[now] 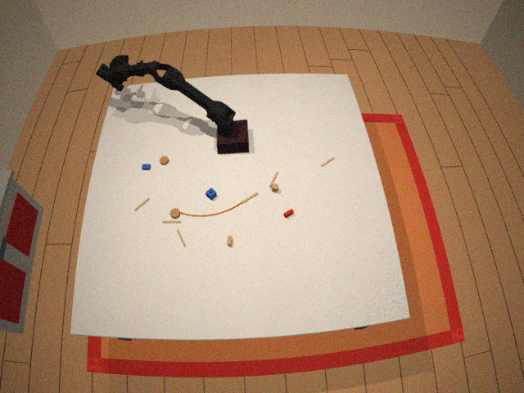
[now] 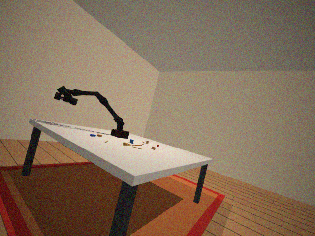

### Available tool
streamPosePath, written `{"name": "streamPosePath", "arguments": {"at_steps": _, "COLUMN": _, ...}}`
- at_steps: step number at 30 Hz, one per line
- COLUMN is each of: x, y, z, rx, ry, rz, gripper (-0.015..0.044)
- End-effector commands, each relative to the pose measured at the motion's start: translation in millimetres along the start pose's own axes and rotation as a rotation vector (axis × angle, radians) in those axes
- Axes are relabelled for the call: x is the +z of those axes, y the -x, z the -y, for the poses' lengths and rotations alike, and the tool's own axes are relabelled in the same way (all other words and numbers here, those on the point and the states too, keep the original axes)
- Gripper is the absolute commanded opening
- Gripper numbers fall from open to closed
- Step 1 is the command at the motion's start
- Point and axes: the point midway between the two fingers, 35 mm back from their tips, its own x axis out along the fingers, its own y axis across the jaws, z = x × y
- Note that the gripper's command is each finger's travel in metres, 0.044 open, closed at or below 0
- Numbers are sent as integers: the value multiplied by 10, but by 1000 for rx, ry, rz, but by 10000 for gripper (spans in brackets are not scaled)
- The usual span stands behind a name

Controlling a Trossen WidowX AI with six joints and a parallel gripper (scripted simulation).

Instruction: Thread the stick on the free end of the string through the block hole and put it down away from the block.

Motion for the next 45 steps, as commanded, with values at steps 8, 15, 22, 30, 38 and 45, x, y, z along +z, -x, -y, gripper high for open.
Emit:
{"name": "streamPosePath", "arguments": {"at_steps": 8, "x": -314, "y": 749, "z": -157, "rx": 203, "ry": 297, "rz": -104, "gripper": 440}}
{"name": "streamPosePath", "arguments": {"at_steps": 15, "x": -704, "y": 1769, "z": -130, "rx": 493, "ry": 695, "rz": -171, "gripper": 440}}
{"name": "streamPosePath", "arguments": {"at_steps": 22, "x": -1075, "y": 2834, "z": 196, "rx": 825, "ry": 1123, "rz": -153, "gripper": 440}}
{"name": "streamPosePath", "arguments": {"at_steps": 30, "x": -1413, "y": 3883, "z": 902, "rx": 1212, "ry": 1590, "rz": -14, "gripper": 440}}
{"name": "streamPosePath", "arguments": {"at_steps": 38, "x": -1654, "y": 4678, "z": 1919, "rx": 1610, "ry": 2030, "rz": 270, "gripper": 440}}
{"name": "streamPosePath", "arguments": {"at_steps": 45, "x": -1777, "y": 5078, "z": 2991, "rx": 1956, "ry": 2367, "rz": 668, "gripper": 440}}
